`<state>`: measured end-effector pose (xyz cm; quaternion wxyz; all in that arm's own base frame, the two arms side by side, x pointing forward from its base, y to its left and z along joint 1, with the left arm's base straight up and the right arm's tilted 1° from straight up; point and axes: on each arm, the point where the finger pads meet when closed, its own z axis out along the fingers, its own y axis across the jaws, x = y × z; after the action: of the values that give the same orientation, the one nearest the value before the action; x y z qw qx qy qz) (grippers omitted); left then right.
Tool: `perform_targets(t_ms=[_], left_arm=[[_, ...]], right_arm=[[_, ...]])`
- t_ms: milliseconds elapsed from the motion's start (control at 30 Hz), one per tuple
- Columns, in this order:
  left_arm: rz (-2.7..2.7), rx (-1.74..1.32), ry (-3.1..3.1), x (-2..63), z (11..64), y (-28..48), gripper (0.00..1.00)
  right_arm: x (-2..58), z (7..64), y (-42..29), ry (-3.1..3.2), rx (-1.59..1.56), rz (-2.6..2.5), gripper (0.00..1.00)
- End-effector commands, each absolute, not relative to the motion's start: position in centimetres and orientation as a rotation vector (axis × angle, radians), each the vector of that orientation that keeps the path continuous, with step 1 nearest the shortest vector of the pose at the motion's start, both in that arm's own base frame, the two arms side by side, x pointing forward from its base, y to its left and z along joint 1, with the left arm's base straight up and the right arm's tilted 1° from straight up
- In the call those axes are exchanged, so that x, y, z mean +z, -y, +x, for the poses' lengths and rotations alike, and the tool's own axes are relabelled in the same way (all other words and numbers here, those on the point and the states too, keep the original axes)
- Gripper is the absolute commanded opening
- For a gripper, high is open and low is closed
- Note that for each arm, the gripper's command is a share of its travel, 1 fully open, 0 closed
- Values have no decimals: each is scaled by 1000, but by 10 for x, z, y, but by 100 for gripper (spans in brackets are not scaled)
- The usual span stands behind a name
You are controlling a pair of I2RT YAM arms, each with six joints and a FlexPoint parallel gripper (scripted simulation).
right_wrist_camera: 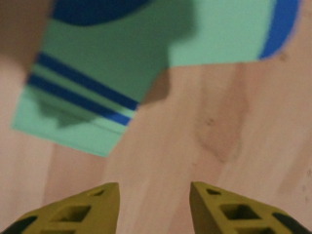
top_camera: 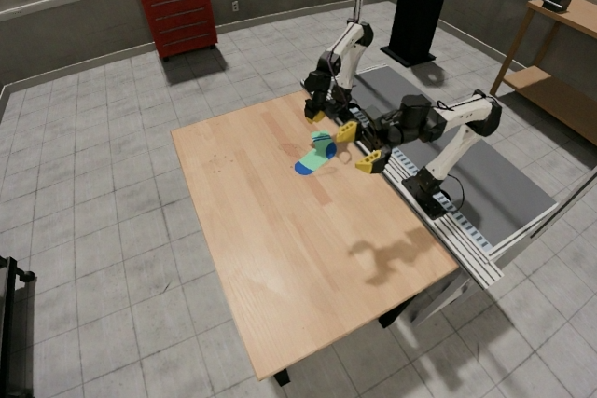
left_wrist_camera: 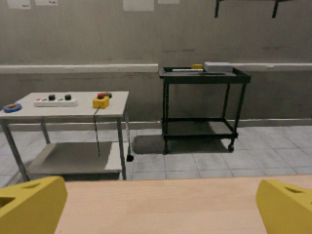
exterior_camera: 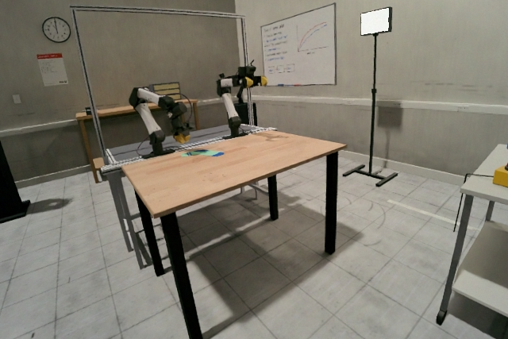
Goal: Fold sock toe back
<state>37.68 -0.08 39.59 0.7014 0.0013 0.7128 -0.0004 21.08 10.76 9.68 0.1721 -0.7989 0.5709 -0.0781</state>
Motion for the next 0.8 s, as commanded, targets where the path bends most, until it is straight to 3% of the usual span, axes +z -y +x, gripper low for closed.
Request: perform_targets(t_ms=[0, 167, 767], left_arm=[[0, 0, -1571, 402, 375, 0, 100], [0, 0, -1571, 402, 375, 0, 100], [0, 0, -1571, 402, 375, 0, 100]], right_arm=[[124, 246, -117, -1741, -278, -1971, 39], [129, 258, -116, -1810, -281, -1835, 39], [236, 332, -89, -1895, -283, -1014, 39]])
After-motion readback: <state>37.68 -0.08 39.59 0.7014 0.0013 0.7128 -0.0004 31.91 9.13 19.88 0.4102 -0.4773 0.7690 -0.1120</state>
